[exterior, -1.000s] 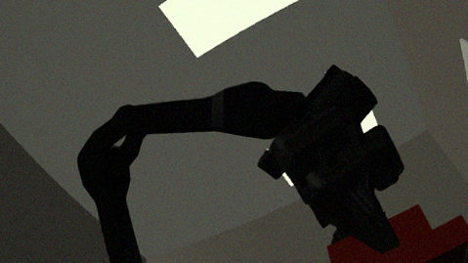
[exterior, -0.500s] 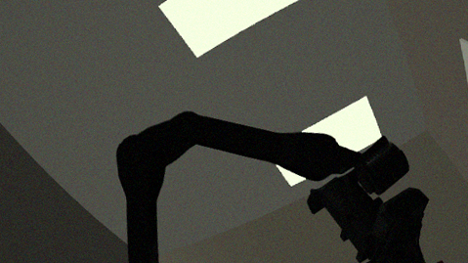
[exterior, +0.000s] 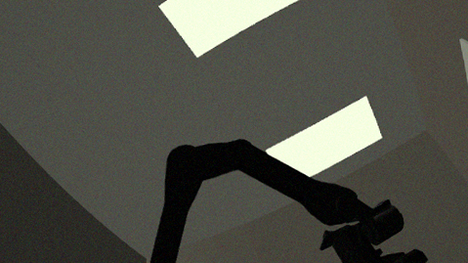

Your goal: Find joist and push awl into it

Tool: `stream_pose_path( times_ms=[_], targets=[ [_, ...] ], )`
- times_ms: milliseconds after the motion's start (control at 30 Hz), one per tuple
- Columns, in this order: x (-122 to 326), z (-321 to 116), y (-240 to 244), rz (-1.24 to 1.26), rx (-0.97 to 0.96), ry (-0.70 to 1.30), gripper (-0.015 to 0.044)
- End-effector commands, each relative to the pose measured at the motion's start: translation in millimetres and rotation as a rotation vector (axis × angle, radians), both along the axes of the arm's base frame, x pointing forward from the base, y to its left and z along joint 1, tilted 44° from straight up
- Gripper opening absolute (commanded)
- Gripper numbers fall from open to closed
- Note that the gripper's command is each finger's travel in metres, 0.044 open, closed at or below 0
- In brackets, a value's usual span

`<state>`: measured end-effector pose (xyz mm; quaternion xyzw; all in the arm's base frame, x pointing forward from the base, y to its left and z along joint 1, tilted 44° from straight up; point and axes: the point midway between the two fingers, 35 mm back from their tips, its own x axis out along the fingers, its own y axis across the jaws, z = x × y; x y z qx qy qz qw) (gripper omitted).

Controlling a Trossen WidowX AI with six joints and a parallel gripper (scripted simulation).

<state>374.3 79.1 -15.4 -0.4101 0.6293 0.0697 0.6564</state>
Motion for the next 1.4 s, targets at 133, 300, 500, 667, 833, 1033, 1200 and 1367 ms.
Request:
stream_pose_path(
  times_ms=[133,300,500,667,833,1033,1200,1367],
  targets=[
    [-31,-51,58,0.166,0.013,0.129,0.0],
    [-57,-80,85,0.254,0.007,0.206,0.0],
    [-92,-113,111,0.355,-0.008,0.298,0.0],
    [-124,-140,126,0.436,-0.027,0.374,0.0],
    [-158,-165,136,0.514,-0.053,0.449,0.0],
    [-189,-187,139,0.58,-0.082,0.515,0.0],
    [-189,-189,138,0.58,-0.082,0.515,0.0],
    [-188,-198,130,0.58,-0.082,0.515,0.0]
  ],
)
